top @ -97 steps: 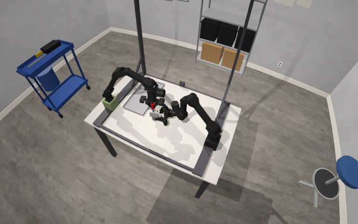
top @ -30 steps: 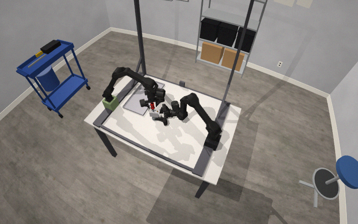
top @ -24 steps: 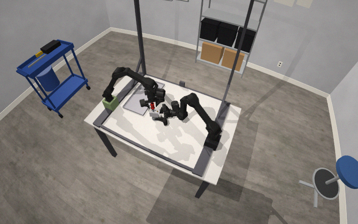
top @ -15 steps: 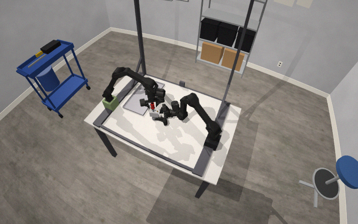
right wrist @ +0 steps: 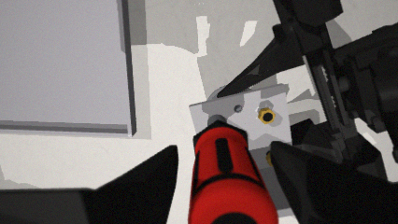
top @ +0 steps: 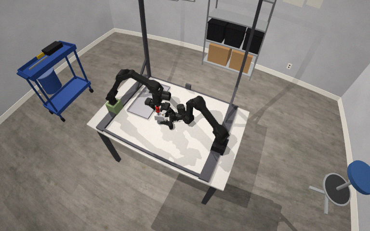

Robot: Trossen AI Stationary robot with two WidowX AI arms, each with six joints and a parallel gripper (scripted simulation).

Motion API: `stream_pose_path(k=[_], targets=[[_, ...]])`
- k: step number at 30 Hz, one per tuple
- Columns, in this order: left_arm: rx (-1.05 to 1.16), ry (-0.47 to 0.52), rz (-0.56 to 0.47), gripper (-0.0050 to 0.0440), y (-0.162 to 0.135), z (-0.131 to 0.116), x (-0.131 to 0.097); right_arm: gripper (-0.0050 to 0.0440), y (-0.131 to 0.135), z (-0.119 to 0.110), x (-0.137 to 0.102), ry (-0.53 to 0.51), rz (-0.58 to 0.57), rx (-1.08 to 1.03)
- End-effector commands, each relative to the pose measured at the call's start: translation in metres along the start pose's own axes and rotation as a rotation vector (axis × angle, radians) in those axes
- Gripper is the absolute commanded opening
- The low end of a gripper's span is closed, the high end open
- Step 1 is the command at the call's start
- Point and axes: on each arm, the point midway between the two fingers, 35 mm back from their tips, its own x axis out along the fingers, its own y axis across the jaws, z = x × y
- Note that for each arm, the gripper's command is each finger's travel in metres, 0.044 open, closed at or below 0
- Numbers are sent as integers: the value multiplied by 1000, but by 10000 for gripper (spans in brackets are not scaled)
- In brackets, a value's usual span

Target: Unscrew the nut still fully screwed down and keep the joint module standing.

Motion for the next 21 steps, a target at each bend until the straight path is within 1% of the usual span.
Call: stream_pose_path(k=[1,14,16,18,21], targets=[[-27,-27,-3,245,-4,16,3,250,-3,0,-8,-4,-20,193],[-27,-27,-3,245,-4,16,3,250,-3,0,-8,-11,-15,731],[-27,-27,-3,245,-4,16,3,250,-3,0,-8,-11,-15,731],[-27,-27,-3,245,-4,16,3,250,-3,0,-8,-11,-12,865],[-27,-27,-3,245,-4,16,3,250,-3,0,-8,-14,-15,989]])
